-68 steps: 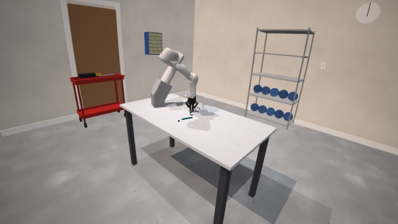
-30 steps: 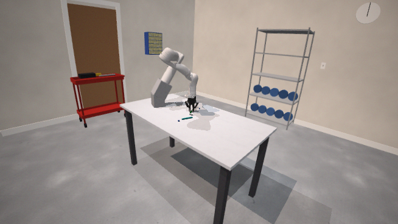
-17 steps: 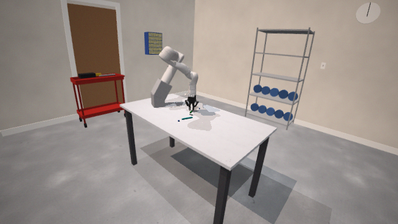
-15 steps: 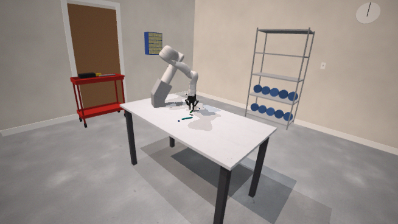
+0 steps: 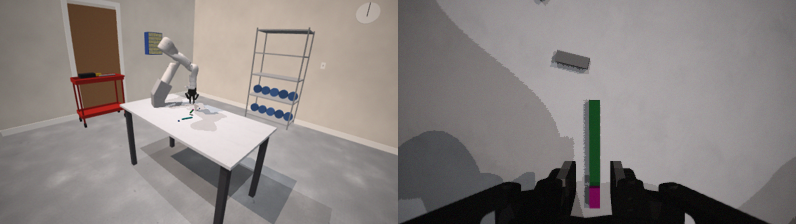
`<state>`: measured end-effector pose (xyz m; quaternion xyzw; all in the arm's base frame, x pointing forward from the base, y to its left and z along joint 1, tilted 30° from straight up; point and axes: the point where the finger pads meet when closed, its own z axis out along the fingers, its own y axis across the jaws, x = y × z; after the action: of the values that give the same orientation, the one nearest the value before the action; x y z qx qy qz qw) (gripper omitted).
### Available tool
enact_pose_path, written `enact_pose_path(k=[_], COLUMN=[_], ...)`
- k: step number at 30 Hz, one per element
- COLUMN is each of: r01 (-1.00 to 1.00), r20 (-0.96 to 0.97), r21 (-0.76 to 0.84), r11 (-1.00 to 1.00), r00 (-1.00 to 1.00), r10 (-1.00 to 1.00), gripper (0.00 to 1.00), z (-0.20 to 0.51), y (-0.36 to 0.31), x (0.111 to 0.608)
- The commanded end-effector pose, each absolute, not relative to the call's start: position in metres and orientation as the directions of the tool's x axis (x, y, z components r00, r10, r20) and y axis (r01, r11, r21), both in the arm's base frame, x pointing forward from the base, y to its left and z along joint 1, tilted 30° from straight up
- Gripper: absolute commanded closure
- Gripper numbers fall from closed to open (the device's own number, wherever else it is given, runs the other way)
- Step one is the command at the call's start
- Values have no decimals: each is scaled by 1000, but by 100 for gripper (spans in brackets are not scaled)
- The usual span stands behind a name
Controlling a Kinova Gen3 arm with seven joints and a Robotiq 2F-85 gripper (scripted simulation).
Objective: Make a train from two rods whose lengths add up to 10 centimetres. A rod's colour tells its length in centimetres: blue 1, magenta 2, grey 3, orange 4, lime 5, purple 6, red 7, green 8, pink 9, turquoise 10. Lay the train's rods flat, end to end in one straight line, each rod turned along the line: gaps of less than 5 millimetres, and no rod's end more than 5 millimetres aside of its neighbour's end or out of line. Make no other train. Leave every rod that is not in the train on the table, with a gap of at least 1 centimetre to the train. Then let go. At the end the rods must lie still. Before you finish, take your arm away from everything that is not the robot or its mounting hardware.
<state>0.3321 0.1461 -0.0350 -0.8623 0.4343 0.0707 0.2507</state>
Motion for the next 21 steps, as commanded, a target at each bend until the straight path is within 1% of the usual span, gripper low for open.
enact_pose_path(k=[1, 6, 7, 21], r01=[-785, -785, -785, -785], r20=[-330, -330, -330, -330], r21=[-375, -375, -375, -375], r11=[-493, -493, -493, -493], r00=[610, 610, 610, 610], r10=[-721, -721, -721, -721], gripper=[76, 76, 0, 0], z=[-30, -27, -27, -27], y=[139, 138, 138, 138], x=[335, 335, 335, 335])
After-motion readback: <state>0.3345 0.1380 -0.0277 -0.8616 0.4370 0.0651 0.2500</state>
